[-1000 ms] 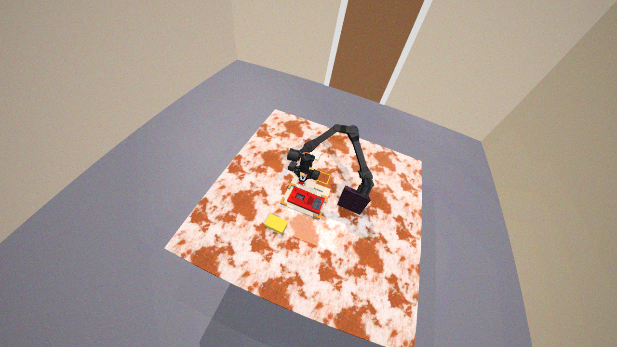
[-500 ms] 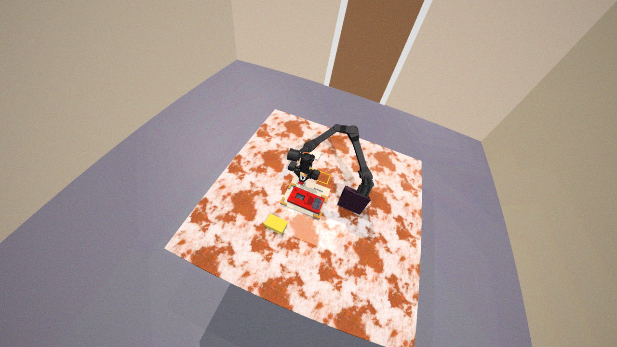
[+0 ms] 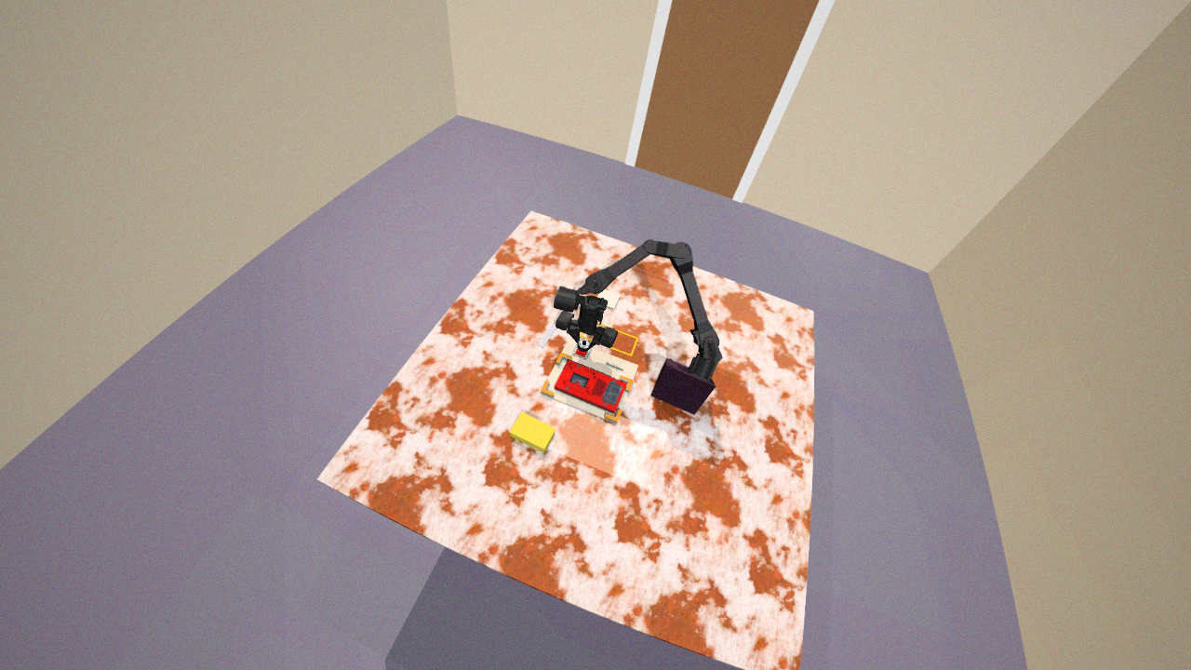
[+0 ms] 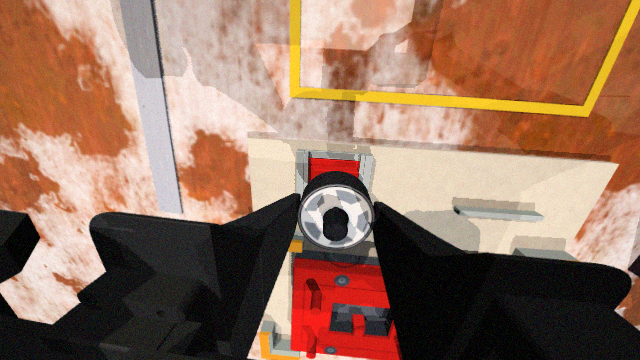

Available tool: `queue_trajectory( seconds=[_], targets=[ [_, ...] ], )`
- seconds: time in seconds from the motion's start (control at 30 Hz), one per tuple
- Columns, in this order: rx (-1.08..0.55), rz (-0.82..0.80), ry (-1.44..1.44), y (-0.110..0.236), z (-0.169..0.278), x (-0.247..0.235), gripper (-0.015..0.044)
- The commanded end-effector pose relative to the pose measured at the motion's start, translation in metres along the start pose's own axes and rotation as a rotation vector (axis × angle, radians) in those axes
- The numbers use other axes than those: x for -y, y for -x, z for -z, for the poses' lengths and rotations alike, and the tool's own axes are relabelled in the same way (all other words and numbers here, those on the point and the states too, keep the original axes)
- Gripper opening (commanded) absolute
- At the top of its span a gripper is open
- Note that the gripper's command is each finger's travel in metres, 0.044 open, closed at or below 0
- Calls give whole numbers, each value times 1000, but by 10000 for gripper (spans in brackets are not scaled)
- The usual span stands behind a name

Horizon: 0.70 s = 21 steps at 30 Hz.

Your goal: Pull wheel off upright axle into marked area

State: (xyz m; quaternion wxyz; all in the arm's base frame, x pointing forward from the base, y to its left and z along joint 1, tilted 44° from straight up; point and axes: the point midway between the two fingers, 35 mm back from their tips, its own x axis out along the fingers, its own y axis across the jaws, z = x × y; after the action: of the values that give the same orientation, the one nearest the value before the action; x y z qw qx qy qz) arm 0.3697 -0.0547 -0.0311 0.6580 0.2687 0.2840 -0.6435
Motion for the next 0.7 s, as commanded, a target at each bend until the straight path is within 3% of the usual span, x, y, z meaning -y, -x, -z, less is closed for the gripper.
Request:
queue_trajectory(
  seconds=[0.0, 0.67],
  targets=[
    [1, -8, 17, 10, 2, 1, 0],
    [1, -11, 19, 16, 2, 1, 0]
  ],
)
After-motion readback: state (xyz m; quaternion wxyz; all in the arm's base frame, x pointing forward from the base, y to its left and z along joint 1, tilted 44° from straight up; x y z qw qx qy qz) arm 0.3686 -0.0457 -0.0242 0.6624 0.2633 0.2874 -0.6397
